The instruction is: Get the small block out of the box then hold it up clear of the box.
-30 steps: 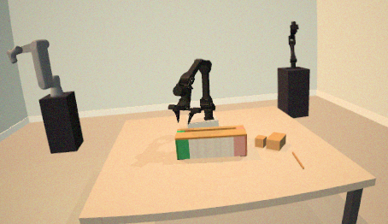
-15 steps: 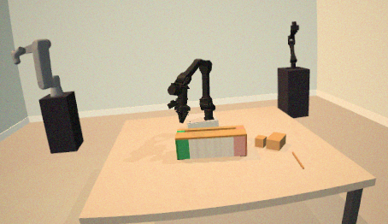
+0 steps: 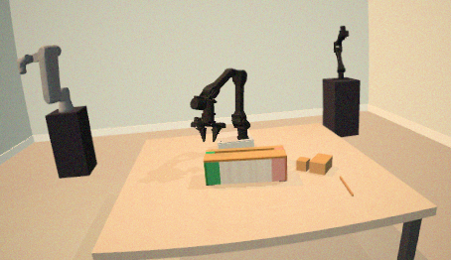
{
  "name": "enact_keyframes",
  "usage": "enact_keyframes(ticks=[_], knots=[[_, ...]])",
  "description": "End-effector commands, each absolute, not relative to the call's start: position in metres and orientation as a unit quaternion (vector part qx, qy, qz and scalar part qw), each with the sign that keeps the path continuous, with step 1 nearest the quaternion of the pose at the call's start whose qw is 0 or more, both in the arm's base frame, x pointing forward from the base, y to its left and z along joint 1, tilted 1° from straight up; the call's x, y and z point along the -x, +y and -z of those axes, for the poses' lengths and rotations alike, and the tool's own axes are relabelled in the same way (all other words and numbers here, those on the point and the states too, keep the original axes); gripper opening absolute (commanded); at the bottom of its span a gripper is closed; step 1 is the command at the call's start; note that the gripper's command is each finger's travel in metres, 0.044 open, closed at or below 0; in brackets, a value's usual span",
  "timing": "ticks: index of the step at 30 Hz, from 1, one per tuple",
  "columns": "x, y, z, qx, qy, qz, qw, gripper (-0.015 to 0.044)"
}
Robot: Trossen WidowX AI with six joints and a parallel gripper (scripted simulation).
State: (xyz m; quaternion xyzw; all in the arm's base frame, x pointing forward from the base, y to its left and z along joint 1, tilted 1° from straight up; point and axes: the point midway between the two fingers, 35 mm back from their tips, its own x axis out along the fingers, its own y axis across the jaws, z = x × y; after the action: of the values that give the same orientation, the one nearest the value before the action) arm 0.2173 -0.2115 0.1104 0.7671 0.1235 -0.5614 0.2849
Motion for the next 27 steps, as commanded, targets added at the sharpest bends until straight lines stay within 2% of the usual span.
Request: enact_keyframes(ticks=[1, 15, 21, 27], knots=[[-0.206, -0.213, -0.108, -0.837, -0.082, 0.54, -0.036, 0.0285], [-0.206, -0.213, -0.106, -0.837, -0.082, 0.54, -0.036, 0.0285], [-0.207, -0.214, -0.023, -0.837, -0.082, 0.54, -0.036, 0.0285], [-0.206, -0.212, -0.013, -0.837, -0.081, 0.54, -0.037, 0.0285]])
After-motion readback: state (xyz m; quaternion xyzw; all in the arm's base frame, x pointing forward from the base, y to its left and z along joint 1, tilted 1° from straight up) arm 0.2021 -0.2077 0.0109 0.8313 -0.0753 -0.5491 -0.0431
